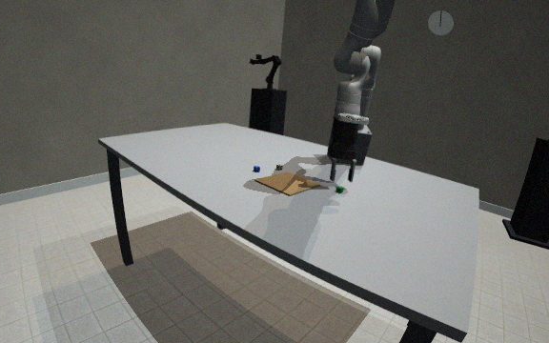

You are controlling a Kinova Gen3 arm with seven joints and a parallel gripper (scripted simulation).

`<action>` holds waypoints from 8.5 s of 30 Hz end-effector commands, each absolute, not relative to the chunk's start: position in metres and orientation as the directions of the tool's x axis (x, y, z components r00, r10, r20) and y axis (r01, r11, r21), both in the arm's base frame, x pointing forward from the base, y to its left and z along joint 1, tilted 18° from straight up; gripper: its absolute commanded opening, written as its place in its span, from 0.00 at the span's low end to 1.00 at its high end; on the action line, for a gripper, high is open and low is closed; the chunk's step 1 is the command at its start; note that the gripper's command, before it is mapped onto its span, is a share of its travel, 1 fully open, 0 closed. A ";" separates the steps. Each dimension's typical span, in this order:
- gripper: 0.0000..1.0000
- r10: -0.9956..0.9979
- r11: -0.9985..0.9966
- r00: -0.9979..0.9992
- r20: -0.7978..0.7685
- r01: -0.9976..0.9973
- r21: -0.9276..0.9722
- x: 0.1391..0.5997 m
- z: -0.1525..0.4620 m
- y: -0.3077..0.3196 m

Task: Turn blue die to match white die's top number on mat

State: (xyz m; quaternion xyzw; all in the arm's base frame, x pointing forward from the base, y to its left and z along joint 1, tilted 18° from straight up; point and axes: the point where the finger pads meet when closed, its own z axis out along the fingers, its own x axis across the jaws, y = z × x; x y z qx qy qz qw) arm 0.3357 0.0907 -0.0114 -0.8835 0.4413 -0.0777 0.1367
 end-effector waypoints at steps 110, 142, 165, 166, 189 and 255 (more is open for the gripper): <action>1.00 -0.802 -0.572 0.597 0.017 -0.759 -0.312 0.307 0.097 0.071; 1.00 -0.942 -0.298 0.329 -0.063 -0.908 -0.293 0.343 0.090 0.009; 1.00 -0.824 0.539 -0.490 -0.285 -0.832 -0.130 0.354 0.050 -0.197; 1.00 -0.822 0.542 -0.492 -0.285 -0.831 -0.129 0.354 0.050 -0.198; 1.00 -0.825 0.538 -0.488 -0.285 -0.833 -0.130 0.354 0.050 -0.198; 0.64 -0.543 -0.822 0.830 0.129 -0.493 -0.285 0.367 -0.004 -0.190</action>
